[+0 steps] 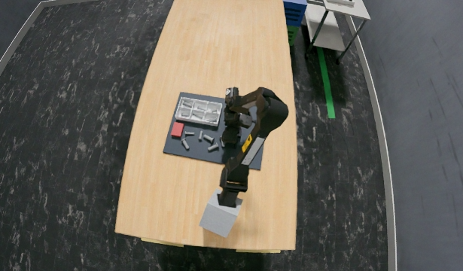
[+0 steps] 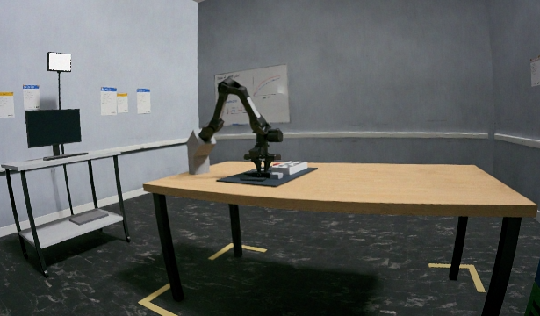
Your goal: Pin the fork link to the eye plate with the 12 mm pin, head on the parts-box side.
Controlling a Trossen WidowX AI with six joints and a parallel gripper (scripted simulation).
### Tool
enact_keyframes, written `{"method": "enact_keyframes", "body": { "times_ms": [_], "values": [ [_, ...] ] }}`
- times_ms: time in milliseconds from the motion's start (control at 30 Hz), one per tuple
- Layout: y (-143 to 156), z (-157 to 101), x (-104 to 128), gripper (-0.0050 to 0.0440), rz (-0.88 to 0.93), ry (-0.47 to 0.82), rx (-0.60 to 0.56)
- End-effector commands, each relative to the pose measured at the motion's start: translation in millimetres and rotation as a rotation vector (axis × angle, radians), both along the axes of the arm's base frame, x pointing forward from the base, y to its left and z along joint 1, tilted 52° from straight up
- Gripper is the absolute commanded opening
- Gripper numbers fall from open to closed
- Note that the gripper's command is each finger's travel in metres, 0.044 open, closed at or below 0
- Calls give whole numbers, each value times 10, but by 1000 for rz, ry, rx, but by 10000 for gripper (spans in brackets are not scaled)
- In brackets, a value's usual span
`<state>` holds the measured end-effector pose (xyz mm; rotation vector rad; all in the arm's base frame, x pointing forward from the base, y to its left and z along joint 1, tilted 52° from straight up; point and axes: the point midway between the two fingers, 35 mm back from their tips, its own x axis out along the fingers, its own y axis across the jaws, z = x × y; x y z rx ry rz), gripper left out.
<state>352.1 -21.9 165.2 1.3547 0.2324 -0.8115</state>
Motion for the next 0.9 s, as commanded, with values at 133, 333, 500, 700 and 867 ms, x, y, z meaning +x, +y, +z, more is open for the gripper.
{"method": "enact_keyframes", "body": {
  "times_ms": [133, 333, 500, 700, 867],
  "values": [
    [15, 95, -3, 150, 4, -28, 7],
    [19, 131, -22, 150, 2, -35, 7],
    [22, 145, -32, 150, 0, -36, 6],
    [37, 183, -61, 150, 0, -40, 7],
    [51, 212, -98, 150, 0, -40, 8]
  ]
}}
